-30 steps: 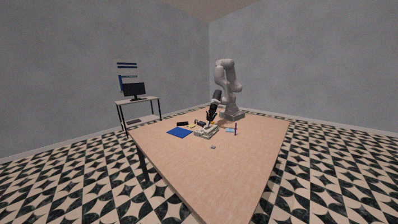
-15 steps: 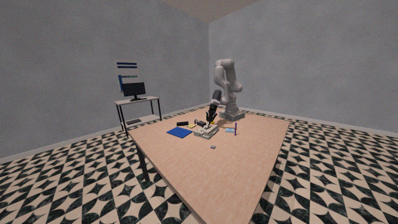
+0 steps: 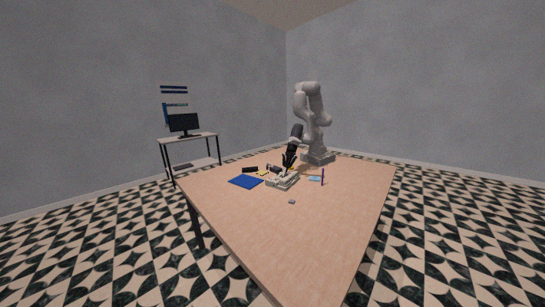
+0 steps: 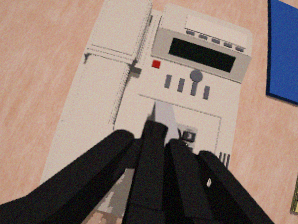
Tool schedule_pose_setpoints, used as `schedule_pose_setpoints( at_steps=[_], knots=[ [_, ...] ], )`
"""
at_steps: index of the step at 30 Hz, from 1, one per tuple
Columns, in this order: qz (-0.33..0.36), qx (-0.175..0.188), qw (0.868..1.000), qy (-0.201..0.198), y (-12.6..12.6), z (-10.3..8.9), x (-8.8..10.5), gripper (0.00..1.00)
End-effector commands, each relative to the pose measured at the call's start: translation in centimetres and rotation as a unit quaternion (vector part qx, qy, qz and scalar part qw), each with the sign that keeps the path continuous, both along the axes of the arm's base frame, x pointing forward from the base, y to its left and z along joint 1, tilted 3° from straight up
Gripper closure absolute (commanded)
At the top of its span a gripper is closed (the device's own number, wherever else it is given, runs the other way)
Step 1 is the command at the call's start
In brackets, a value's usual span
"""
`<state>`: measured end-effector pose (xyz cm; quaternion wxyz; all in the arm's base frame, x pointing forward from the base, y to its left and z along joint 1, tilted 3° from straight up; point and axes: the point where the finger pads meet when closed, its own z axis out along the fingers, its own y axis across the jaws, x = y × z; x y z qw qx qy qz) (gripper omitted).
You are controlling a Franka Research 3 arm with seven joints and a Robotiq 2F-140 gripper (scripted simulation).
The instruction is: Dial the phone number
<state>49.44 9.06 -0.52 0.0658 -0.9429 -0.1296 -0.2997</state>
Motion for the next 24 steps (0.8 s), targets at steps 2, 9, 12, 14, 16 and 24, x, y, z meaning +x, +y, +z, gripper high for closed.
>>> schedule_pose_setpoints(
  at_steps=[2, 9, 12, 14, 16, 24],
  knots=[
    [-0.001, 0.001, 1.000, -0.002, 0.13, 0.05, 0.16, 1.00],
    [-0.001, 0.001, 1.000, -0.002, 0.13, -0.01, 0.16, 1.00],
    [-0.001, 0.001, 1.000, -0.002, 0.14, -0.05, 0.16, 1.00],
    [-0.001, 0.001, 1.000, -0.002, 0.14, -0.08, 0.16, 1.00],
    [-0.001, 0.001, 1.000, -0.002, 0.14, -0.10, 0.16, 1.00],
    [-0.001, 0.001, 1.000, -0.002, 0.14, -0.18, 0.16, 1.00]
  ],
)
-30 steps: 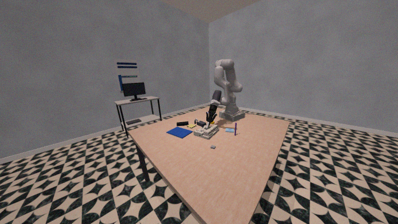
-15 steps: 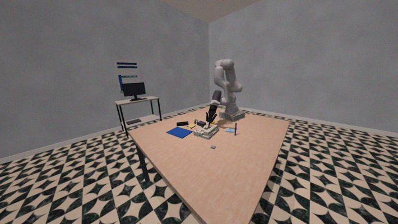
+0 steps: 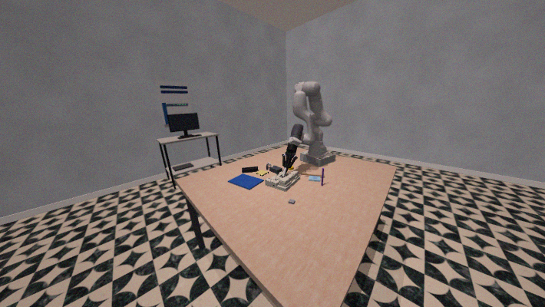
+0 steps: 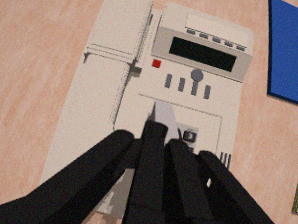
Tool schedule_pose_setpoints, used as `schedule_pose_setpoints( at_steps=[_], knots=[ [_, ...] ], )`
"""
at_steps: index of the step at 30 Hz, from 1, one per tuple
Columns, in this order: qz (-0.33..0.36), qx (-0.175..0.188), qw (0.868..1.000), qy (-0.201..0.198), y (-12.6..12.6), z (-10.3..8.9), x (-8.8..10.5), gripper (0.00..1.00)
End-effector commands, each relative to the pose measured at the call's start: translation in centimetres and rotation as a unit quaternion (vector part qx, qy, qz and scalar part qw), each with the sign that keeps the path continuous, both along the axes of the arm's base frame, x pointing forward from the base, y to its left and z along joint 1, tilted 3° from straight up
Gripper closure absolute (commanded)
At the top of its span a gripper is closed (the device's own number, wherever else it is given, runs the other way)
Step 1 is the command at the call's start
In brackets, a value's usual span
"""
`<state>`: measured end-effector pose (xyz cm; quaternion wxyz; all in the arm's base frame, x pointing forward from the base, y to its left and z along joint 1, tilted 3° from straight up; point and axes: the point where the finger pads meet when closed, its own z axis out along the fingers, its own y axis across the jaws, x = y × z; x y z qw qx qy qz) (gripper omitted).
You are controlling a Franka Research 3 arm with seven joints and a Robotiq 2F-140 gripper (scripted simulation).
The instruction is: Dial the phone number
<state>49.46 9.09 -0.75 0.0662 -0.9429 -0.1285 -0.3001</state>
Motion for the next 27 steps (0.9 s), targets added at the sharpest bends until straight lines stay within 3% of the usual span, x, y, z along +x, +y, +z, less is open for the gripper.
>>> schedule_pose_setpoints(
  at_steps=[1, 18, 27],
  knots=[
    [0.000, 0.000, 1.000, -0.002, 0.1, 0.0, 0.1, 1.00],
    [0.000, 0.000, 1.000, -0.002, 0.1, -0.1, 0.1, 1.00],
    [0.000, 0.000, 1.000, -0.002, 0.1, 0.9, 0.1, 1.00]
  ],
)
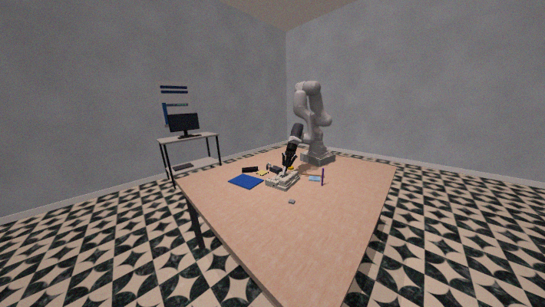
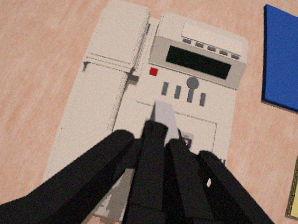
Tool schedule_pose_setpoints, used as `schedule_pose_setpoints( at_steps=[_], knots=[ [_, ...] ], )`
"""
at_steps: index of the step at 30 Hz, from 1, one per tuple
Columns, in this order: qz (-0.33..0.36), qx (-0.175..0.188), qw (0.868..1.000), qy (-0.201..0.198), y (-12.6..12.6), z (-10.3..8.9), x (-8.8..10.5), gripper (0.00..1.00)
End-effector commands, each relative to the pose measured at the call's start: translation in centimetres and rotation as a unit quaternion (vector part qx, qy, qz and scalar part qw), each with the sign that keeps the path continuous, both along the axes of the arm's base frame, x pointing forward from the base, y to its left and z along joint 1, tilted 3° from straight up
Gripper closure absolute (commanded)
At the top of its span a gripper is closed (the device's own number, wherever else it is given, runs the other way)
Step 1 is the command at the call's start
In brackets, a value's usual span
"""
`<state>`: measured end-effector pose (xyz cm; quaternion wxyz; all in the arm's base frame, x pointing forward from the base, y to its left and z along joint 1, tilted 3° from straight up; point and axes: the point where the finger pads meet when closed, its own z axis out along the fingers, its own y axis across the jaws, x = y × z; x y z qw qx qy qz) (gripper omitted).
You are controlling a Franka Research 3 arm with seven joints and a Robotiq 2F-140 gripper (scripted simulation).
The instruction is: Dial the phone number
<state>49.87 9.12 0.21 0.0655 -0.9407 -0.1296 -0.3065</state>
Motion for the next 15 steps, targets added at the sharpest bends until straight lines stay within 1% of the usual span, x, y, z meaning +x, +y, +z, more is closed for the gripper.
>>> schedule_pose_setpoints(
  at_steps=[1, 8, 15],
  knots=[
    [0.000, 0.001, 1.000, 0.005, 0.03, -0.03, -0.27, 1.00],
    [0.000, 0.001, 1.000, 0.005, 0.01, -0.03, -0.36, 1.00],
    [0.000, 0.001, 1.000, 0.005, -0.17, -0.04, -0.95, 1.00]
  ],
)
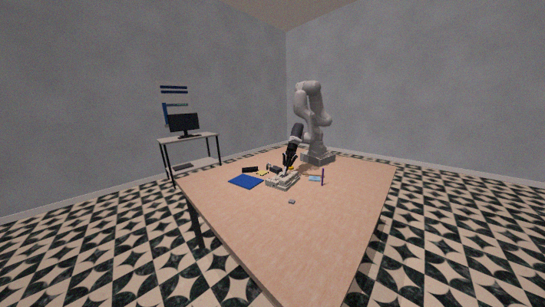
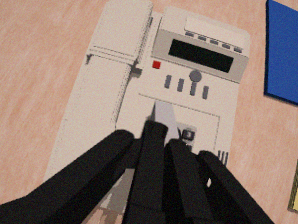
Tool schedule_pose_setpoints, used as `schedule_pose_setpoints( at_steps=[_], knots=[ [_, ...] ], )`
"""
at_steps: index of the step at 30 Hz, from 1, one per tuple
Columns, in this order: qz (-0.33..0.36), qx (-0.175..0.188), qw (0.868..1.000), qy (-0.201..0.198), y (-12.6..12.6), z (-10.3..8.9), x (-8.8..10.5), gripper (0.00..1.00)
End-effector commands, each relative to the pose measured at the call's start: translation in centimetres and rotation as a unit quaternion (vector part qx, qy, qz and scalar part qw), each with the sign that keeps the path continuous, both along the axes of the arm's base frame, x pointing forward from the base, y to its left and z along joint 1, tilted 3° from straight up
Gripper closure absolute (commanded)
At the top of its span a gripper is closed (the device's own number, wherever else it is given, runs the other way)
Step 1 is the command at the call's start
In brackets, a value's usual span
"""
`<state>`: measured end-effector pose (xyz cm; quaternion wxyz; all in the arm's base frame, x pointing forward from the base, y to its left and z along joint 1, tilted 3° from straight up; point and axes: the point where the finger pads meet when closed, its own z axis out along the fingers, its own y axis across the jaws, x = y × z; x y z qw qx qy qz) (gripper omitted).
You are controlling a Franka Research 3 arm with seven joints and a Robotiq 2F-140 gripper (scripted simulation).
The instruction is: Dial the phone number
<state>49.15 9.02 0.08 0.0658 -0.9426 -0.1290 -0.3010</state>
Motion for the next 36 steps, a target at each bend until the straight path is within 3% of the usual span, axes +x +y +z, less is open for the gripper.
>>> schedule_pose_setpoints(
  at_steps=[1, 36],
  knots=[
    [0.000, 0.001, 1.000, -0.001, -0.10, 0.08, -0.34, 1.00],
    [0.000, 0.001, 1.000, -0.001, -0.24, -0.54, -0.91, 1.00]
  ],
)
